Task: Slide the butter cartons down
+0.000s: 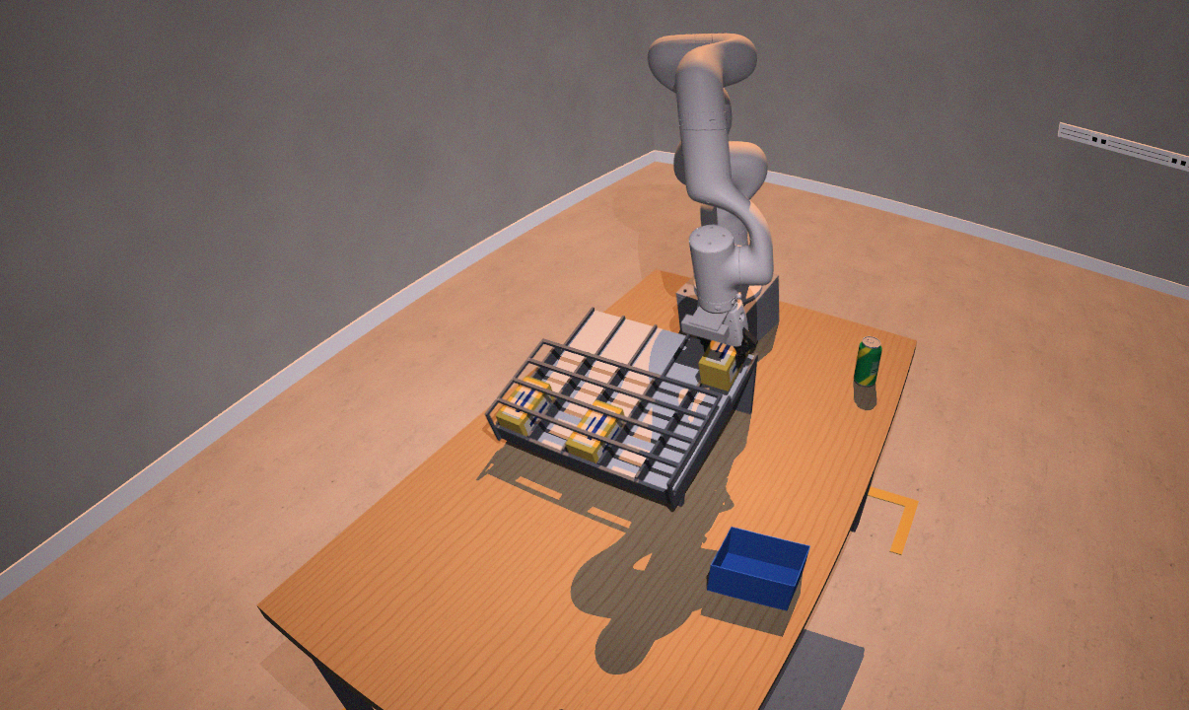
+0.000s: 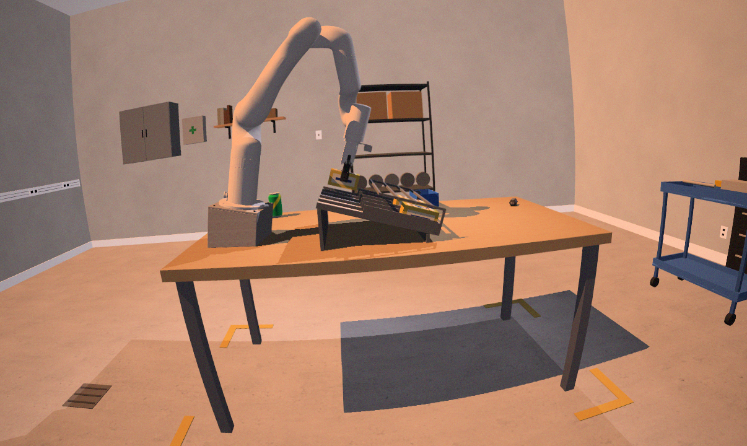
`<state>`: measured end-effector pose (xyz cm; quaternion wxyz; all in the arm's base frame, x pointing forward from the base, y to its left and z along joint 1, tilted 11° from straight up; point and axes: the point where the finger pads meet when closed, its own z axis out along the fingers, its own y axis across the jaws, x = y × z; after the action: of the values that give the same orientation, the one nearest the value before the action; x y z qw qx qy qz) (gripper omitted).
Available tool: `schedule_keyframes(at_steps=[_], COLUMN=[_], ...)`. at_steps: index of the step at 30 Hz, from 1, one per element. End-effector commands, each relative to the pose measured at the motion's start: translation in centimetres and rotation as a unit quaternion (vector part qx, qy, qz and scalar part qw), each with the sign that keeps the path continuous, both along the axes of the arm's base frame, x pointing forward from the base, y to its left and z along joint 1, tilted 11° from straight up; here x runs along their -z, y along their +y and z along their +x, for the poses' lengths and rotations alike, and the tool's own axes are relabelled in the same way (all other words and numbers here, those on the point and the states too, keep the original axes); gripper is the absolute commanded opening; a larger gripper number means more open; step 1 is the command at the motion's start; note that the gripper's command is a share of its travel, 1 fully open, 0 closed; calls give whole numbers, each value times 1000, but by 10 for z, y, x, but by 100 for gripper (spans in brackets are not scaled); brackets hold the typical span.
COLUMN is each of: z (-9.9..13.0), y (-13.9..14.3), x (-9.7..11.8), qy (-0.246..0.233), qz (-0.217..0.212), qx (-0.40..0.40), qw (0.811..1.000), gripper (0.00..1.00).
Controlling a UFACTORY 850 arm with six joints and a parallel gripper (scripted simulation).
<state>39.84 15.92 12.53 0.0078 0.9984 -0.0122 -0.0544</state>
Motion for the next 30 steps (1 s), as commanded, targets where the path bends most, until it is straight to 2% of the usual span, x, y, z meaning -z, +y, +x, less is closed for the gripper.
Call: schedule_keyframes(at_steps=[1,30], z=[1,1], y=[0,0], x=[0,3], qy=[-1,-1], qz=[0,0], qx=[0,0], qw=[1000,1000], gripper=[0,0])
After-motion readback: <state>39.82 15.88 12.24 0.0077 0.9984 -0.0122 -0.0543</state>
